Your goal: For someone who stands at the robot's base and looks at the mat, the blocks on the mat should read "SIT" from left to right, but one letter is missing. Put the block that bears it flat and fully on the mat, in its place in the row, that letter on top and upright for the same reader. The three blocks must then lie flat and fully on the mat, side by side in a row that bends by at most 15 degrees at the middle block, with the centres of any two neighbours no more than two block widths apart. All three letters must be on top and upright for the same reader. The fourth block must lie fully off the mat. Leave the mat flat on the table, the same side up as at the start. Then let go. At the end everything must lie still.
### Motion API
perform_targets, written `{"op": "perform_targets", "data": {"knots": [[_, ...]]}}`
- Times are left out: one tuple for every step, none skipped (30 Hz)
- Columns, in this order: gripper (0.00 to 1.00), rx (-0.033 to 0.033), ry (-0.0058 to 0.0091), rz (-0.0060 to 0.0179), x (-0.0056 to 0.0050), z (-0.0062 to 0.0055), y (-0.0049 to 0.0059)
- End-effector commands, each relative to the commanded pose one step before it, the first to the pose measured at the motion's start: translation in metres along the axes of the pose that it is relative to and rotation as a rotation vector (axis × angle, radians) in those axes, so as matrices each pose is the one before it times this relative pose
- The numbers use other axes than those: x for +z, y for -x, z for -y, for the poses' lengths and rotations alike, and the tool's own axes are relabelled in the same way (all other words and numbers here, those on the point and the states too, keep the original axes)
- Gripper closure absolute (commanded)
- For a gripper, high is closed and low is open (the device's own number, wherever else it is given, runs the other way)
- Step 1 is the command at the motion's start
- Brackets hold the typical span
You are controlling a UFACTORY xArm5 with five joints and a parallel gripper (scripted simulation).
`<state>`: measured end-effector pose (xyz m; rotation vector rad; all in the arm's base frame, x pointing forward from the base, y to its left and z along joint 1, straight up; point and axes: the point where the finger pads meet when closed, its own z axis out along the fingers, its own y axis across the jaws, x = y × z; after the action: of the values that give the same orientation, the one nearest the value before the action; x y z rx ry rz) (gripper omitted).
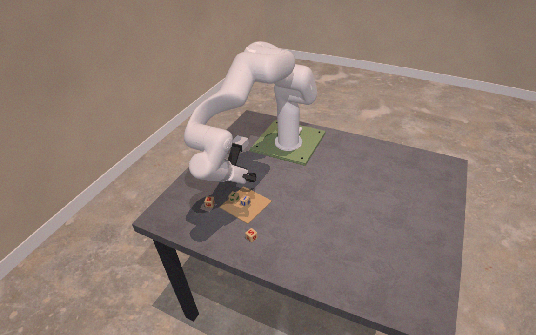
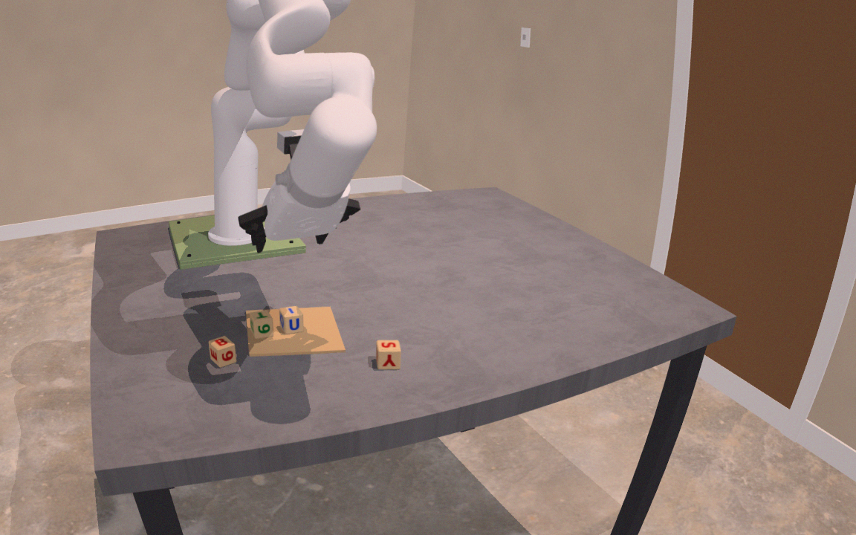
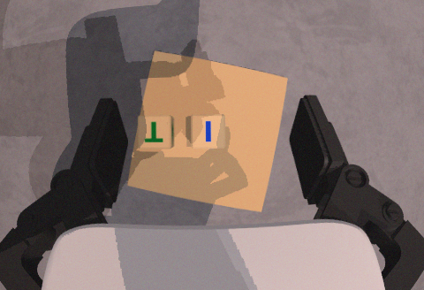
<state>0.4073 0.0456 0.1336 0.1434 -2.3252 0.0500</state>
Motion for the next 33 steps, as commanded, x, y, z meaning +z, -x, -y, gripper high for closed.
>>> {"op": "perform_targets", "data": {"knots": [[0.00, -0.04599, 0.00104, 0.02476, -0.00157, 0.00112, 0.00181], [0.00, -0.01973, 0.00017, 0.00896, -0.00003, 0.00052, 0.00086], [0.00, -0.02324, -0.00004, 0.01056, -0.00003, 0.00063, 0.00099], [0.00, -0.02687, -0.00038, 0.01221, -0.00004, 0.00076, 0.00112], [0.00, -0.03057, -0.00087, 0.01388, -0.00005, 0.00090, 0.00123], [0.00, -0.02842, -0.00122, 0.01287, -0.00005, 0.00087, 0.00110], [0.00, -0.01696, -0.00092, 0.00766, -0.00003, 0.00054, 0.00064], [0.00, -0.01942, -0.00122, 0.00875, -0.00004, 0.00063, 0.00071], [0.00, -0.02043, -0.00148, 0.00918, -0.00005, 0.00068, 0.00073], [0.00, -0.02128, -0.00176, 0.00953, -0.00005, 0.00072, 0.00073], [0.00, -0.02128, -0.00198, 0.00949, -0.00005, 0.00073, 0.00071], [0.00, -0.02143, -0.00222, 0.00951, -0.00006, 0.00075, 0.00069], [0.00, 0.00000, 0.00000, 0.00000, 0.00000, 0.00000, 0.00000], [0.00, 0.00000, 0.00000, 0.00000, 0.00000, 0.00000, 0.00000], [0.00, -0.04907, -0.00592, 0.02157, -0.00015, 0.00175, 0.00151], [0.00, -0.02889, -0.00402, 0.01255, -0.00009, 0.00107, 0.00081], [0.00, -0.01601, -0.00240, 0.00690, -0.00005, 0.00060, 0.00043], [0.00, -0.01814, -0.00286, 0.00776, -0.00006, 0.00069, 0.00047], [0.00, -0.02098, -0.00350, 0.00891, -0.00008, 0.00081, 0.00052], [0.00, -0.02130, -0.00377, 0.00896, -0.00008, 0.00083, 0.00050], [0.00, -0.02076, -0.00387, 0.00865, -0.00008, 0.00082, 0.00046], [0.00, -0.02114, -0.00415, 0.00872, -0.00009, 0.00084, 0.00044], [0.00, -0.02123, -0.00437, 0.00866, -0.00009, 0.00085, 0.00042], [0.00, -0.02114, -0.00455, 0.00852, -0.00010, 0.00085, 0.00039], [0.00, -0.02059, -0.00462, 0.00820, -0.00010, 0.00083, 0.00035], [0.00, -0.02115, -0.00494, 0.00831, -0.00010, 0.00086, 0.00034], [0.00, -0.02119, -0.00514, 0.00821, -0.00011, 0.00086, 0.00031], [0.00, -0.02060, -0.00518, 0.00787, -0.00011, 0.00084, 0.00028], [0.00, -0.02108, -0.00549, 0.00793, -0.00012, 0.00086, 0.00026], [0.00, 0.00000, 0.00000, 0.00000, 0.00000, 0.00000, 0.00000], [0.00, 0.00000, 0.00000, 0.00000, 0.00000, 0.00000, 0.00000], [0.00, -0.06142, -0.01703, 0.02237, -0.00039, 0.00250, 0.00065], [0.00, -0.01696, -0.00496, 0.00597, -0.00011, 0.00069, 0.00013]]}}
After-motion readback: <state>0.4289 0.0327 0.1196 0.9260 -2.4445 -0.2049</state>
